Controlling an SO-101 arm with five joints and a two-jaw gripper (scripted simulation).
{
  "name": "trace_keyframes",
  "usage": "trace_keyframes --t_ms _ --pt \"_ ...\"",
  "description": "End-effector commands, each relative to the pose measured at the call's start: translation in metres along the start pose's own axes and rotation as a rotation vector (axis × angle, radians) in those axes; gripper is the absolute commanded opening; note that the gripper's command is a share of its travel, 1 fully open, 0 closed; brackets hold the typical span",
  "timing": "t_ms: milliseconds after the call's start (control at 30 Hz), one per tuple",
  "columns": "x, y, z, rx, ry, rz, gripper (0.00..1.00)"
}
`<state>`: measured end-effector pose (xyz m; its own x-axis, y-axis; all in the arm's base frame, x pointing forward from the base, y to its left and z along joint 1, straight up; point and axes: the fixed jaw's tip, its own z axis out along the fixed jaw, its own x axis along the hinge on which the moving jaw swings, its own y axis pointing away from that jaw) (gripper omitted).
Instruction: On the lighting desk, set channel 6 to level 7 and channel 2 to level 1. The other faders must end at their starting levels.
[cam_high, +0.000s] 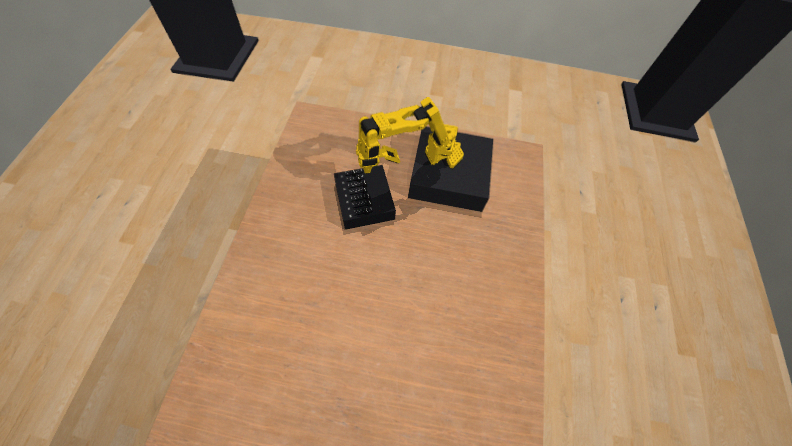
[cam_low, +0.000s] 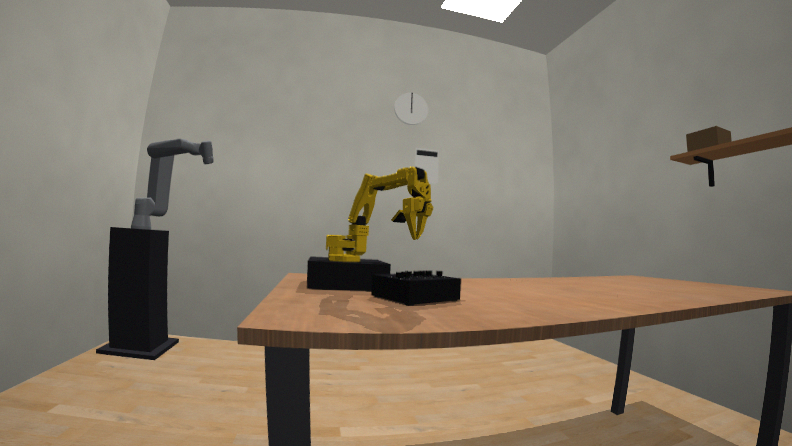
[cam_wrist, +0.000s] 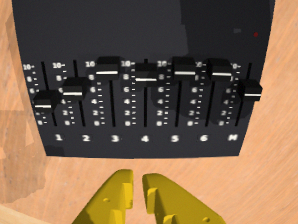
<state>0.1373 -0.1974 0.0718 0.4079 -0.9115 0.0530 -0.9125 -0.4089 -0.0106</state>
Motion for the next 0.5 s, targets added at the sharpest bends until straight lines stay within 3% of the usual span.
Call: trace_keyframes --t_ms 0,467 --pt "0.000 0.002 0.003 -0.003 -0.018 0.001 0.00" --pt "0.008 0.002 0.018 -0.009 -0.043 0.002 0.00"
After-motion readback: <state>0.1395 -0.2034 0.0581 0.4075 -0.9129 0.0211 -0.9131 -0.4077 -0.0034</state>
